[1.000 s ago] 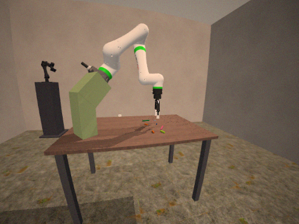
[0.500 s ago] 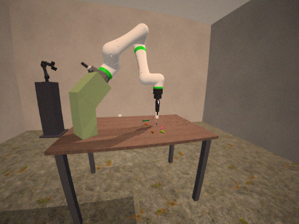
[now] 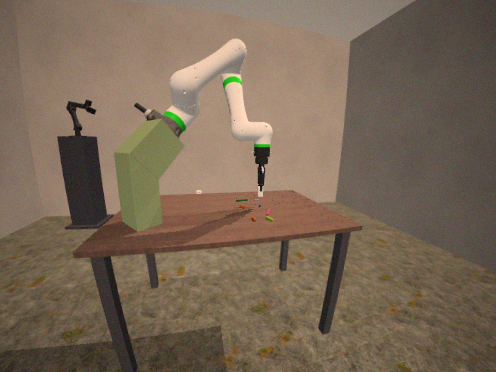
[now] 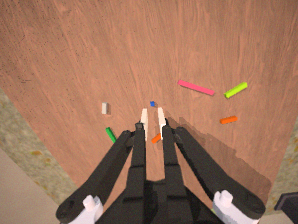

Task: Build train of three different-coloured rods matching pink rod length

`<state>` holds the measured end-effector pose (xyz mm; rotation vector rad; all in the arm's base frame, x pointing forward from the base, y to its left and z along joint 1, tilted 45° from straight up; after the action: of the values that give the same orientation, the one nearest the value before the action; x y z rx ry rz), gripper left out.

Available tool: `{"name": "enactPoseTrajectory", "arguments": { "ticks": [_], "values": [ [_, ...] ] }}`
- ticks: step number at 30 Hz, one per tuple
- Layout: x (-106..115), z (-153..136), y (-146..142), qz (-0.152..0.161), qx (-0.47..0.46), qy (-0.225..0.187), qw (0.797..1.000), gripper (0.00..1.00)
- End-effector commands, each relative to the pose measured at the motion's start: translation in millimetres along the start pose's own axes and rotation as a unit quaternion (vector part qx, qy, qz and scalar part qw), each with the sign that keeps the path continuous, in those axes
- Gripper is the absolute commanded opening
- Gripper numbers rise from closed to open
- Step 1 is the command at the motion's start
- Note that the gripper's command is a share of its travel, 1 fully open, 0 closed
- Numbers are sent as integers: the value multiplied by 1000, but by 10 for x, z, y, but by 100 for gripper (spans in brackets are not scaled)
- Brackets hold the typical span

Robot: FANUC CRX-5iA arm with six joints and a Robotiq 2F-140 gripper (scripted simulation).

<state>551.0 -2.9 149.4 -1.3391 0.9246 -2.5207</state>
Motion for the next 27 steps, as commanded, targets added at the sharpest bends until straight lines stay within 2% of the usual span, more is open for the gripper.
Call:
{"name": "enactPoseTrajectory", "arguments": {
  "ticks": [1, 12, 27],
  "values": [
    [1, 1, 1, 0, 0, 0, 1000, 15],
    [-30, 2, 1, 0, 0, 0, 1000, 15],
    [-179, 3, 0, 0, 0, 0, 1000, 15]
  ]
}}
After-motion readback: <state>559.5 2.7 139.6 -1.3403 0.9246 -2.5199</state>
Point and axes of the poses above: the point where the finger pads meet when closed, its own x axis back along the fingers, its own y axis across the jaws, z = x × y, the point moved 10 cm from there along x, back along the fingers, and after that the axes turned 5 degrees about -x, right-handed, at the moved point
